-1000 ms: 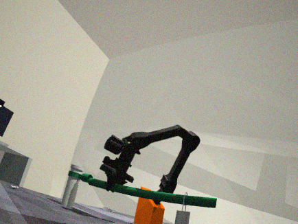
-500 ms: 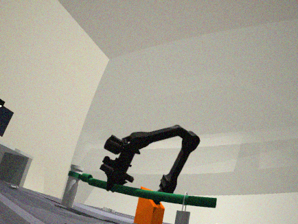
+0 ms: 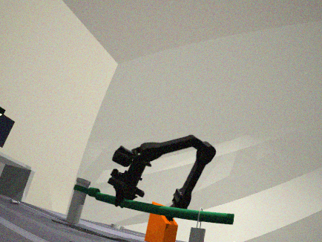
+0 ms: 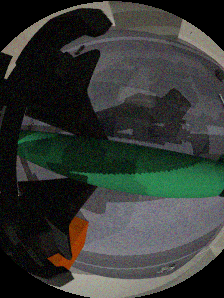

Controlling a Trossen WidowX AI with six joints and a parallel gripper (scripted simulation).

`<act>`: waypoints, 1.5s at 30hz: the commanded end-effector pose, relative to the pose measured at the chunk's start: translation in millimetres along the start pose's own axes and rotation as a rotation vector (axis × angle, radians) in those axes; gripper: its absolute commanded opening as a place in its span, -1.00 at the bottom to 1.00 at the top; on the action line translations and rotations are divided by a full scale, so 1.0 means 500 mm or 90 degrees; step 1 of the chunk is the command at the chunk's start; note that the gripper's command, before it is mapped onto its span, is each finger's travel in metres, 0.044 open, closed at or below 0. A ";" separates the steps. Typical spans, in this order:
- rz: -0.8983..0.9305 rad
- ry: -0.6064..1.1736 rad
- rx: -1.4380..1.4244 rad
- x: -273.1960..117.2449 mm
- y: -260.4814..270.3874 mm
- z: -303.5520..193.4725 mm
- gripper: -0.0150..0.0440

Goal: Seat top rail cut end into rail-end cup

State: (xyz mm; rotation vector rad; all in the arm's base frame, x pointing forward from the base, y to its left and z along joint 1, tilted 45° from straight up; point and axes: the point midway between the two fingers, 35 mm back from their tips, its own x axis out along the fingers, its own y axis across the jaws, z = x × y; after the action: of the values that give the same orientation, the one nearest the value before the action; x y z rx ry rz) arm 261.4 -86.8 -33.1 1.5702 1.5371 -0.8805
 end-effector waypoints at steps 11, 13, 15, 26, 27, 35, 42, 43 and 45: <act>0.001 -0.001 0.000 -0.002 0.002 0.006 -0.49; 0.001 -0.001 0.000 -0.003 0.003 0.008 -0.49; 0.001 -0.001 0.000 -0.003 0.004 0.009 -0.49; 0.001 -0.001 0.000 -0.007 0.008 0.016 -0.49; 0.001 -0.001 0.000 -0.007 0.009 0.017 -0.49; 0.001 -0.001 0.000 -0.009 0.012 0.022 -0.49; 0.001 -0.001 0.000 -0.010 0.016 0.027 -0.49; 0.001 -0.001 0.000 -0.010 0.016 0.027 -0.49; 0.001 -0.001 0.000 -0.010 0.017 0.028 -0.49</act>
State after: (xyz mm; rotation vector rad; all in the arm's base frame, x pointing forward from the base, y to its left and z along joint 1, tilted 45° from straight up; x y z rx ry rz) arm 262.1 -86.3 -36.6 1.5722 1.5893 -0.8716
